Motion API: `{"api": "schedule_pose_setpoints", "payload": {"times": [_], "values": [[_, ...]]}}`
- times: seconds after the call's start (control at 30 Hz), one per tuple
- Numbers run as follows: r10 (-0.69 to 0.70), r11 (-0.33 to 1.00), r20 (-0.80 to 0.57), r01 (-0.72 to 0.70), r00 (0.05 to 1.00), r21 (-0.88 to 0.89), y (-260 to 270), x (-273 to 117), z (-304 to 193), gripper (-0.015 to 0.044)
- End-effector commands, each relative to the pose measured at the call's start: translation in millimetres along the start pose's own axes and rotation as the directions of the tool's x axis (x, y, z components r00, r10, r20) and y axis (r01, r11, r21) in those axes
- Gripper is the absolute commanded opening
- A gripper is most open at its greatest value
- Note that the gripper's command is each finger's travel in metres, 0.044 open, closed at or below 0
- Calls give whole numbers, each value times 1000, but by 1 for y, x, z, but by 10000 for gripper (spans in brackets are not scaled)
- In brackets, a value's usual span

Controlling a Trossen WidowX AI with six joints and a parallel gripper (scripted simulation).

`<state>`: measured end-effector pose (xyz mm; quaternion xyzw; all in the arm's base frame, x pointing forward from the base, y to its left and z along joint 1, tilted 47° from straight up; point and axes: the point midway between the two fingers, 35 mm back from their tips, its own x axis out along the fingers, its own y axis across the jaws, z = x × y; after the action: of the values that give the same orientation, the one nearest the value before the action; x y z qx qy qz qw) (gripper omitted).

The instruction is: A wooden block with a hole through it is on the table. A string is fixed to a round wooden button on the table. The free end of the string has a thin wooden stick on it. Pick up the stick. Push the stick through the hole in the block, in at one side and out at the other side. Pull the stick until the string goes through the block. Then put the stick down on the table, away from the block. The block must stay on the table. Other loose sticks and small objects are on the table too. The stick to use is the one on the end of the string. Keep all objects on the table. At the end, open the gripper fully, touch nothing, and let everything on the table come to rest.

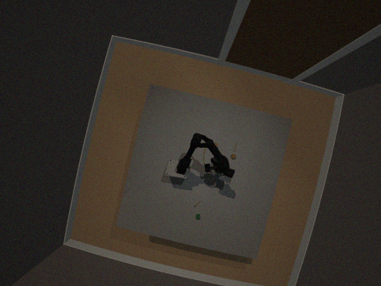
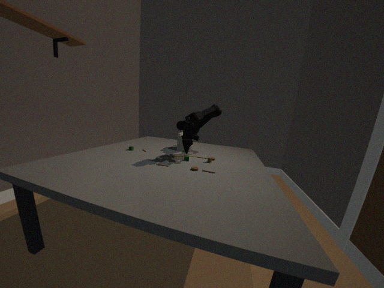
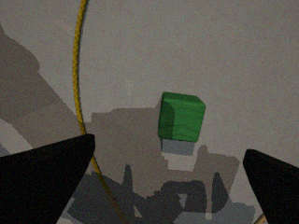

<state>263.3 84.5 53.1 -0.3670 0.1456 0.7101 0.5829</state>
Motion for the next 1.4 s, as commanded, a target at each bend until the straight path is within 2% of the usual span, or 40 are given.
{"api": "schedule_pose_setpoints", "payload": {"times": [0.0, 0.27, 0.63, 0.93, 1.37], "values": [[0, 1000, 0, 0, 1000, 0, 0, 0, 0, 440], [0, 1000, 0, 0, 1000, 0, 0, 0, 0, 241], [0, 1000, 0, 0, 1000, 0, 0, 0, 0, 241], [0, 1000, 0, 0, 1000, 0, 0, 0, 0, 4], [0, 1000, 0, 0, 1000, 0, 0, 0, 0, 0]]}}
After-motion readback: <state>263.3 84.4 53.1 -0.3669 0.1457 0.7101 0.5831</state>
